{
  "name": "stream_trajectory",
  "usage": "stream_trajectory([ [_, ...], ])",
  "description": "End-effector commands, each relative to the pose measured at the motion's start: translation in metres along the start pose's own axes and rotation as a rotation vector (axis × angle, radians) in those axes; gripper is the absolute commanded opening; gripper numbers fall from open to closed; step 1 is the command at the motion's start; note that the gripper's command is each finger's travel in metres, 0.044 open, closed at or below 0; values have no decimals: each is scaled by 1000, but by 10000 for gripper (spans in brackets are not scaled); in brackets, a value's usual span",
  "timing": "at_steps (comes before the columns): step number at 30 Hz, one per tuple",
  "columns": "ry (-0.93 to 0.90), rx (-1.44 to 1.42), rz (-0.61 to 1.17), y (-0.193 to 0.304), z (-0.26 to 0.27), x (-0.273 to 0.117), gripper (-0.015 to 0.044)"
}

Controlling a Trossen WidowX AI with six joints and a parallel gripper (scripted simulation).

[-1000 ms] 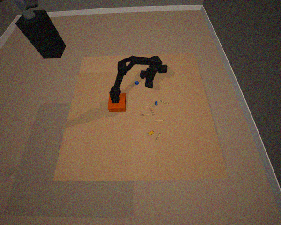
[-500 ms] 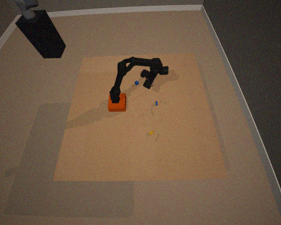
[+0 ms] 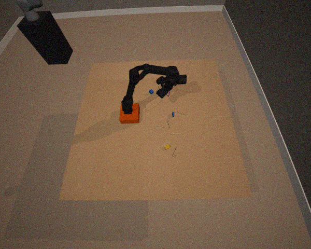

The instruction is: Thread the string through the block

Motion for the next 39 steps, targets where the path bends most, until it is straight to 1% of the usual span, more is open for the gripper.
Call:
stream_trajectory([
  [1, 46, 136, 2, 2, 4, -1, 0],
  [4, 64, 191, 2, 3, 5, -2, 0],
  [13, 54, 169, 7, 3, 4, -1, 0],
  [39, 13, 180, 112, -5, -11, 32, 0],
])
Point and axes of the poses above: the point midway between the two fingers, 35 mm back from their tips, its own x axis out along the fingers, its own z axis across the jaws, y = z × x, the point moved 8 cm from there along -x, back along the fingers, and after that the axes turned 7 degrees about -x, right-handed, at the moved point
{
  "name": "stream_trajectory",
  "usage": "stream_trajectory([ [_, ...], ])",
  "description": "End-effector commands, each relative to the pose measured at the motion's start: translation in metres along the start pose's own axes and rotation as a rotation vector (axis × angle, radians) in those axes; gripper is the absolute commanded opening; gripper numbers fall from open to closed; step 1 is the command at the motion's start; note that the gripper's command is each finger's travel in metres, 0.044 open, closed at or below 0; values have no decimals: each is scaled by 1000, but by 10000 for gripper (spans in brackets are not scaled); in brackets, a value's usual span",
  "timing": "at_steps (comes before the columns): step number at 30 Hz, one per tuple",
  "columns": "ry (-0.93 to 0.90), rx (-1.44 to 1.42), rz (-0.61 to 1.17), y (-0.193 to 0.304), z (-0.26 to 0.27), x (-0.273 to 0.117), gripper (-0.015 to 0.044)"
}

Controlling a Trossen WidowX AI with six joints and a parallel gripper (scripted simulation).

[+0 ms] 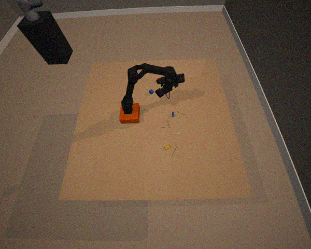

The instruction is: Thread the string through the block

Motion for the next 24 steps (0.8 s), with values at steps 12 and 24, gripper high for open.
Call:
stream_trajectory([
  [12, -15, 8, 68, -9, -5, 21, 0],
  [24, -17, 13, 125, -17, -9, 36, 0],
])
Point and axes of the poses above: the point midway between the two fingers, 35 mm back from their tips, its own x axis out along the fingers, its own z axis across the jaws, y = z × x, the point moved 8 cm from there along -x, back along the fingers, and after that the axes turned 7 degrees about -x, right-handed, at the moved point
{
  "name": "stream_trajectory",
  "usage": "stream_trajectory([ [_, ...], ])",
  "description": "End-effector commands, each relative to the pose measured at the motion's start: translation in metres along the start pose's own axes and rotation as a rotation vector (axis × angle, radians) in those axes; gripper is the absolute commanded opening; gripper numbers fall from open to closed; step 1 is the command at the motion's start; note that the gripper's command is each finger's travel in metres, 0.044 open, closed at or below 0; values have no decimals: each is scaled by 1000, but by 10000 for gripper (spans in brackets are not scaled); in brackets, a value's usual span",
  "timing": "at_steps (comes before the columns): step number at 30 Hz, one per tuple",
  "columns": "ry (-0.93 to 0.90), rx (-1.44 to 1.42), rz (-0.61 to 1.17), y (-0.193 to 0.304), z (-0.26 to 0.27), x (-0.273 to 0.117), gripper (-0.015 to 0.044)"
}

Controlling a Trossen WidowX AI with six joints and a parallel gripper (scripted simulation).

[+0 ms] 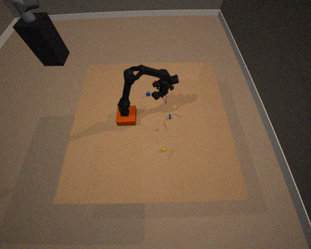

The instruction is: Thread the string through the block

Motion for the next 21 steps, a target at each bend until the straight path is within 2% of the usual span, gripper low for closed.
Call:
stream_trajectory([
  [1, -5, 5, 20, -4, 0, 6, 0],
  [21, 4, 14, 103, -17, -4, 26, 0],
])
Point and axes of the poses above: the point midway between the two fingers, 35 mm back from their tips, its own x axis out along the fingers, its own z axis across the jaws, y = z × x, the point moved 8 cm from there along -x, back along the fingers, and after that the axes turned 7 degrees about -x, right-handed, at the moved point
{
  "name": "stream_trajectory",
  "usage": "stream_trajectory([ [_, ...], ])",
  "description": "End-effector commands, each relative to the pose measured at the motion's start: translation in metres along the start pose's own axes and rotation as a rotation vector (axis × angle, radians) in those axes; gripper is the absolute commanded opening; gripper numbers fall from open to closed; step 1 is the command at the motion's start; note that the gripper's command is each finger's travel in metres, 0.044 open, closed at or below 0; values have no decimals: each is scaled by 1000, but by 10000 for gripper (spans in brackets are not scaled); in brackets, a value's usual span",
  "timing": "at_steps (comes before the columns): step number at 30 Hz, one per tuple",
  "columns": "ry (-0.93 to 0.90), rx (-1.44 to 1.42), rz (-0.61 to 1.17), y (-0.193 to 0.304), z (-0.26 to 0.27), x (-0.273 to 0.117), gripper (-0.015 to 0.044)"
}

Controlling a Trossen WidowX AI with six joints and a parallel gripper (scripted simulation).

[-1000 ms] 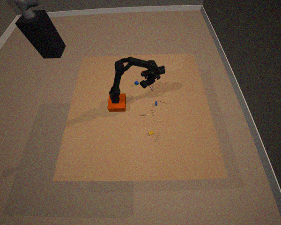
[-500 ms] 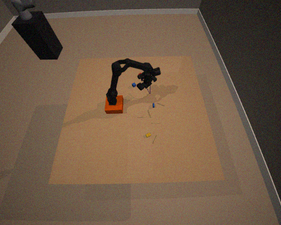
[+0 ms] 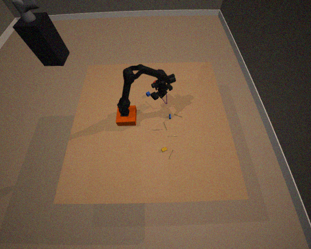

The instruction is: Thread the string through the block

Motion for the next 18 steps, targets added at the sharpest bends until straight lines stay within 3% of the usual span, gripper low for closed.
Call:
stream_trajectory([
  [1, -2, 5, 9, 1, 1, 2, 0],
  [18, -3, 5, 11, 23, 2, 2, 0],
])
Point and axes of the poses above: the point midway between the two fingers, 35 mm back from their tips, its own x axis out along the fingers, its own z axis across the jaws, y = z × x, the point moved 8 cm from there along -x, back along the fingers, and after that the axes turned 7 degrees about -x, right-handed, at the moved point
